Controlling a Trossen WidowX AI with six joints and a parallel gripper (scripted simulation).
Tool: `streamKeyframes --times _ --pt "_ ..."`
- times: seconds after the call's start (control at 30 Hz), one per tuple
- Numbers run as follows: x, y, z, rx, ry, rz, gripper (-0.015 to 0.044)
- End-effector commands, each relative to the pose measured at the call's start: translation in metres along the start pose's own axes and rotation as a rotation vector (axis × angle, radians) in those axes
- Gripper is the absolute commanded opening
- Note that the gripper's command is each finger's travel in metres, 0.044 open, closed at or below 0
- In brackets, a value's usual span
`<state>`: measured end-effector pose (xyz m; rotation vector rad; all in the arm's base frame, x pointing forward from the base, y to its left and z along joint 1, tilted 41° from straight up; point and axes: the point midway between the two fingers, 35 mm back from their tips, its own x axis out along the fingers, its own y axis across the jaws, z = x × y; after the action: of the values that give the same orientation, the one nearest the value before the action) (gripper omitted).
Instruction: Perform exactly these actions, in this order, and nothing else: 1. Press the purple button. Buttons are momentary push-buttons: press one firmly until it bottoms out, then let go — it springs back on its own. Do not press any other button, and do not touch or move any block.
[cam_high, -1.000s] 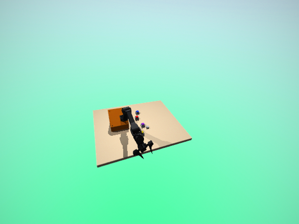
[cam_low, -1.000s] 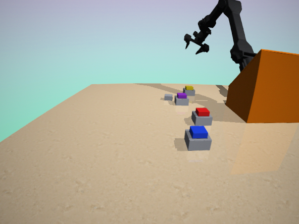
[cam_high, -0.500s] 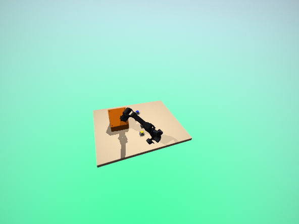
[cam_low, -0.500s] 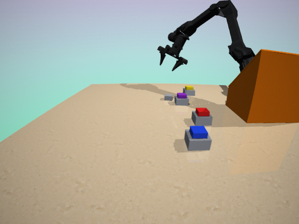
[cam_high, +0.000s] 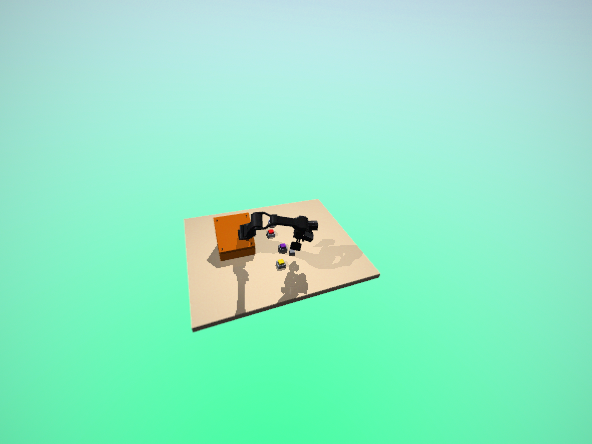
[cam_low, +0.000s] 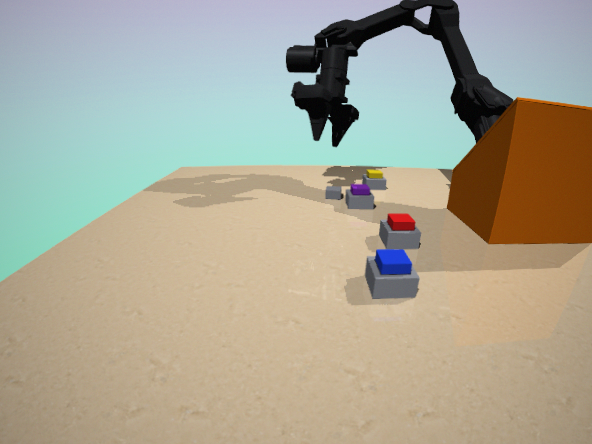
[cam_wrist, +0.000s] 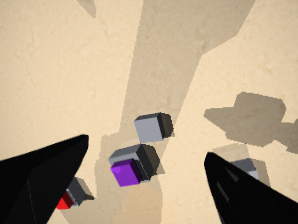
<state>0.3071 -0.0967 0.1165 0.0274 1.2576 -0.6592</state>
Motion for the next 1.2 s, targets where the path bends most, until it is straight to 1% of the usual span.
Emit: streamKeyframes --times 0.0,0.17,0.43,0.5,0.6,0.63,0.9,0.93,1.17 --pt "0.002 0.03 -0.047 -0.238 0.049 -0.104 0.04" --pt "-0.002 0.05 -0.097 -0.54 0.047 -0.244 0.04" --pt "-0.002 0.051 -0.101 -0.568 0.044 -0.258 0.04" --pt "0.008 0.05 -0.1 -0.568 0.044 -0.256 0.0348" --pt "0.048 0.039 -0.098 -0.568 0.043 -0.258 0.0269" --pt "0.055 0.036 -0.099 -0.568 0.043 -0.26 0.0242" --pt "0.057 0.035 -0.099 -0.568 0.043 -0.26 0.0032" --pt "0.057 0.035 -0.099 -0.568 0.043 -0.26 0.002" --pt "0.057 0.035 -0.099 -0.568 0.043 -0.26 0.002"
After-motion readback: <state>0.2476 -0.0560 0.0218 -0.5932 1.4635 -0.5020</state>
